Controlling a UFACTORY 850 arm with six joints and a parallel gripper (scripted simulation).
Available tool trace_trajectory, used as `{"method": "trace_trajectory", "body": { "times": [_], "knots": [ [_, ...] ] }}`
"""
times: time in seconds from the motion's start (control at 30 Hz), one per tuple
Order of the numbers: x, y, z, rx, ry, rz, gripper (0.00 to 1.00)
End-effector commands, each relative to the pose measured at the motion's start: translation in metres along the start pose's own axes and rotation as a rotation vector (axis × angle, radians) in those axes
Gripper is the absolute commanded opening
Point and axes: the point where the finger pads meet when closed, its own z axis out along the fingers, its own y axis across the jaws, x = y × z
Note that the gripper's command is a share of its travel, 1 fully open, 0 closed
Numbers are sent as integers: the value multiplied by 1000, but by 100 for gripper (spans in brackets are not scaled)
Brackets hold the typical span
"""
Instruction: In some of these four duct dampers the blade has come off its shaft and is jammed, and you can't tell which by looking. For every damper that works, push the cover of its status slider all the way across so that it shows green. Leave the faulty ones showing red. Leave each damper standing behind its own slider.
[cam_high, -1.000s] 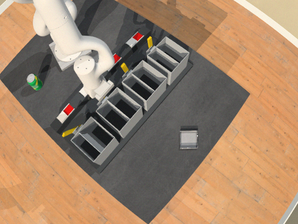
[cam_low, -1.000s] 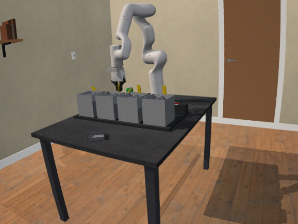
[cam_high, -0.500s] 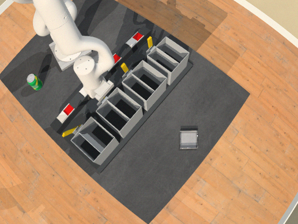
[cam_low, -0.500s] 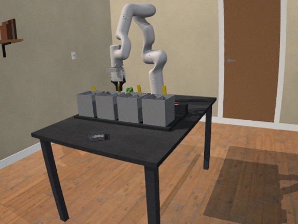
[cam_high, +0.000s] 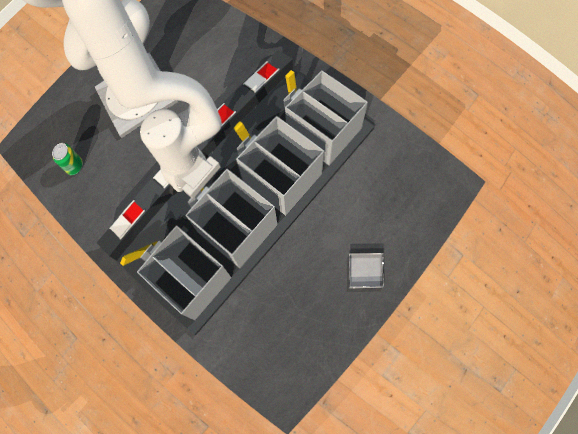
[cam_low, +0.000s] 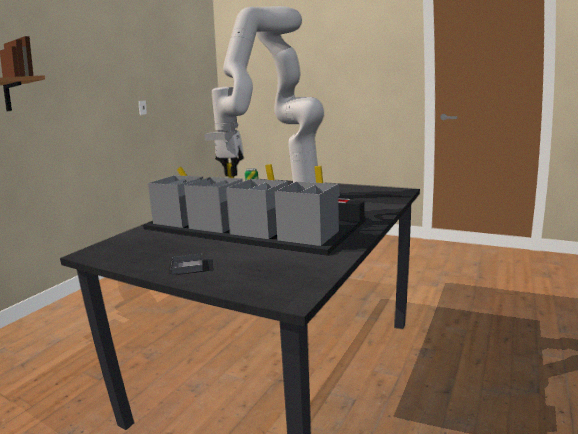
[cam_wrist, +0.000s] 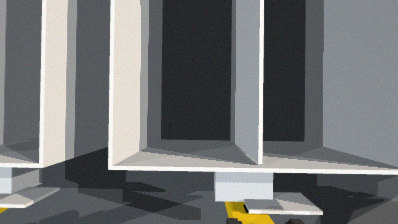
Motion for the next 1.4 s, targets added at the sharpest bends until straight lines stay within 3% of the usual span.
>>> {"method": "trace_trajectory", "body": {
  "times": [0.0,0.9,1.37],
  "knots": [
    [1,1,-1,7,2,0,19],
    [1,9,0,88,2,0,19],
    [1,17,1,171,2,0,19]
  ]
}}
